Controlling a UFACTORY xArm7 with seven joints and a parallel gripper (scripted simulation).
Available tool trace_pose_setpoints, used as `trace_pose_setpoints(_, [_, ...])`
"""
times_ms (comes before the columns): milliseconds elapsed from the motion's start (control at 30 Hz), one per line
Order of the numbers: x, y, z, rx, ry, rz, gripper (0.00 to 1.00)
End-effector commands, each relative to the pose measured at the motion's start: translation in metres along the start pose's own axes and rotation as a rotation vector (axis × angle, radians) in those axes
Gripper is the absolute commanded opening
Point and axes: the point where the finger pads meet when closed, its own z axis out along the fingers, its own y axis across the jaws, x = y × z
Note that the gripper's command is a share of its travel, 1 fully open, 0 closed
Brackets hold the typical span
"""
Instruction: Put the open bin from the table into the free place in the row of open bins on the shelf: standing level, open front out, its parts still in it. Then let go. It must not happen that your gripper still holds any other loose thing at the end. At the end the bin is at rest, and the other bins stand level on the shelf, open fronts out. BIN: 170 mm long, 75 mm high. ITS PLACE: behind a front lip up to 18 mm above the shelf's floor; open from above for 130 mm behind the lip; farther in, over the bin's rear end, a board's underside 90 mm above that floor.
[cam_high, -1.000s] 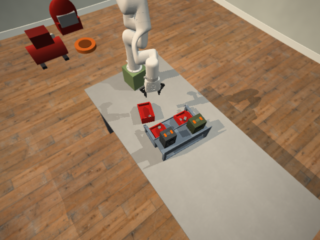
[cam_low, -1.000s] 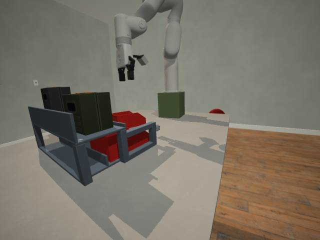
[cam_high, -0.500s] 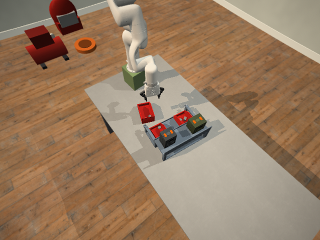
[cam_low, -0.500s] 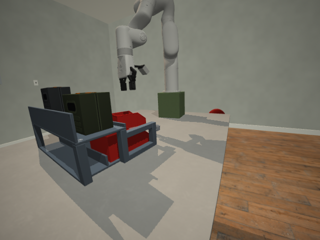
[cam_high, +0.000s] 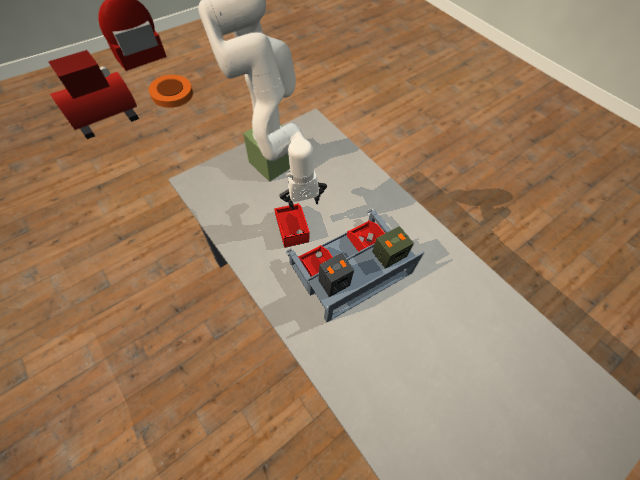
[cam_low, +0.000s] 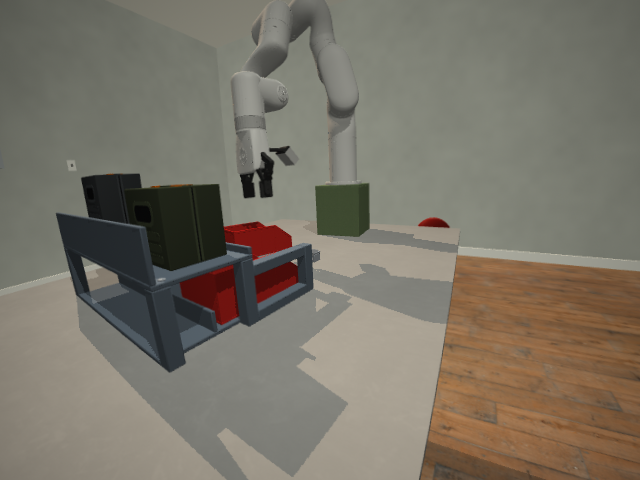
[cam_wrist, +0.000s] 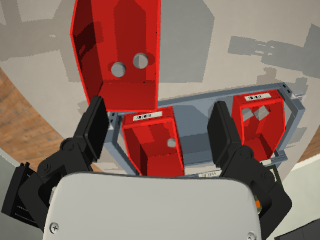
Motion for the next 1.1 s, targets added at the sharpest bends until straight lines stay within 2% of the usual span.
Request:
trace_pose_setpoints(0, [-0.007,-0.001,0.007,0.041,-0.009,0.006,1.0])
trace_pose_setpoints(100, [-0.007,-0.001,0.007,0.041,-0.009,0.006,1.0])
trace_pose_setpoints(133, [-0.005,-0.001,0.003,0.022,-0.006,0.002,1.0])
trace_pose_setpoints(267, [-0.007,0.0,-0.002,0.041,-0.009,0.006,1.0])
trace_pose_setpoints(1067, [-0.007,0.0,-0.008,0.041,-0.009,0.006,1.0])
